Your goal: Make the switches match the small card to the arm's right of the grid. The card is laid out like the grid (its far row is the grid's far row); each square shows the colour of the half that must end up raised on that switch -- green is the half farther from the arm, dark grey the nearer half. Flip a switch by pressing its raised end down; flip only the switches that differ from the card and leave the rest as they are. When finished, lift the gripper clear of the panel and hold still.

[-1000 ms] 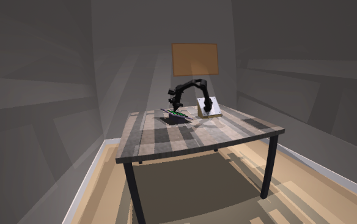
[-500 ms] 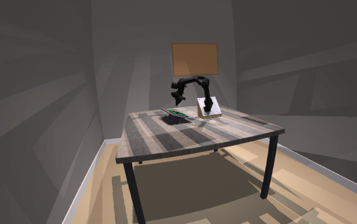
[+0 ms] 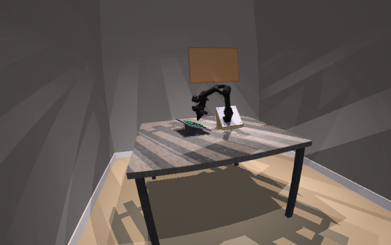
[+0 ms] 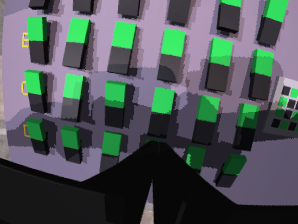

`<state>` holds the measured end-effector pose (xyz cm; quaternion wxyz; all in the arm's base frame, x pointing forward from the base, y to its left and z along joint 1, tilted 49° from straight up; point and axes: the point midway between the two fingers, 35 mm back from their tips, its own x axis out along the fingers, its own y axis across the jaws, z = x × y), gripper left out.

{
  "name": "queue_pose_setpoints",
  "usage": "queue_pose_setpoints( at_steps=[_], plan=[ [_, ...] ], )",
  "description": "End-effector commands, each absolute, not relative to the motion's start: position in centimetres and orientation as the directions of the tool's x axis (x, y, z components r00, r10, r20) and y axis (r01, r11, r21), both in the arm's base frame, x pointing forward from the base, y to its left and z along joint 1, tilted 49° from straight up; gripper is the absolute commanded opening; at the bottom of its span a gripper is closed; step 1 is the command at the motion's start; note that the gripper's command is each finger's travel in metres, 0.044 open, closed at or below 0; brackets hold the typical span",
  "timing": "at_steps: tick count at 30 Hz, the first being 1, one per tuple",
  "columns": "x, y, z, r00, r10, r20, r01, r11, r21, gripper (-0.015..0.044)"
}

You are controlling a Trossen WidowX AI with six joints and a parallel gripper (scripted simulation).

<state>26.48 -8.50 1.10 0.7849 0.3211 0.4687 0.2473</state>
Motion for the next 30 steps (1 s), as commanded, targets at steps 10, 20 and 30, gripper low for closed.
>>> queue_pose_setpoints(
  at_steps=[10,20,30],
  plan=[
    [27.3,-7.3,0.0,0.450,0.686,-0.572,-0.086,0.671,0.737,0.0000],
    [27.7,-6.6,-0.5,0.450,0.686,-0.572,-0.086,0.670,0.737,0.0000],
    [27.7,-6.6,-0.5,0.450,0.686,-0.572,-0.086,0.670,0.737,0.0000]
  ],
)
